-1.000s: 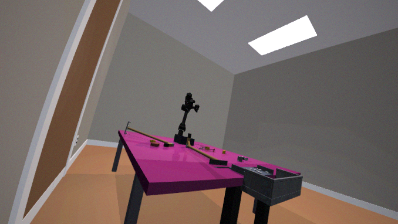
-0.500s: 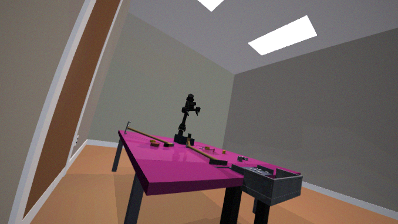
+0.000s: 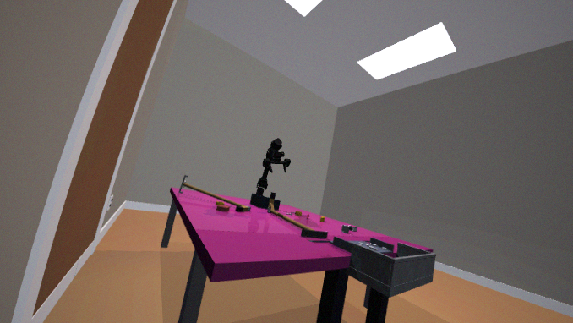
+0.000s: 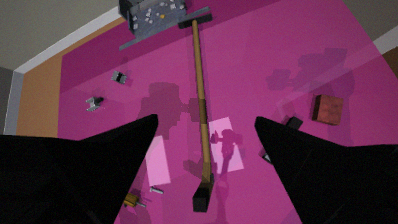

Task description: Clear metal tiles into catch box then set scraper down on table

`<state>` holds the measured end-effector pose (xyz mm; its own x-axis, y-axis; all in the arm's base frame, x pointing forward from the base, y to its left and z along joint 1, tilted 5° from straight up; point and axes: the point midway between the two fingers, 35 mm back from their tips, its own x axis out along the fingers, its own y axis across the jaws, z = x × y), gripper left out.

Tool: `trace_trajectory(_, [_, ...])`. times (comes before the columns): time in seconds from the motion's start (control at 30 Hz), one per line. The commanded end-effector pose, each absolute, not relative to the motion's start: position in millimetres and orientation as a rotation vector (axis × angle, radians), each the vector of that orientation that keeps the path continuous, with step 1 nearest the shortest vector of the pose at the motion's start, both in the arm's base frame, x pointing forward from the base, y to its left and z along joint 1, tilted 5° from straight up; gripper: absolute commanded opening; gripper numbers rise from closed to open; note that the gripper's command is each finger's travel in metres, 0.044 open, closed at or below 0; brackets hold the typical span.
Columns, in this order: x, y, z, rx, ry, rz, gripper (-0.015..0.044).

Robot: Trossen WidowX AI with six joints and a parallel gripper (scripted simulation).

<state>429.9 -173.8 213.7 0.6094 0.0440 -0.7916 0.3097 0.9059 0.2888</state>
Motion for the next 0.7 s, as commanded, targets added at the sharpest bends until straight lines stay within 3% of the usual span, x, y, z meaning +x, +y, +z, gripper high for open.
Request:
trace_trajectory(0.0, [438, -174, 203, 0.426, 0.942, -0.175, 0.044])
trace_trajectory(0.67, [475, -168, 144, 0.41, 1.108, -0.223, 0.044])
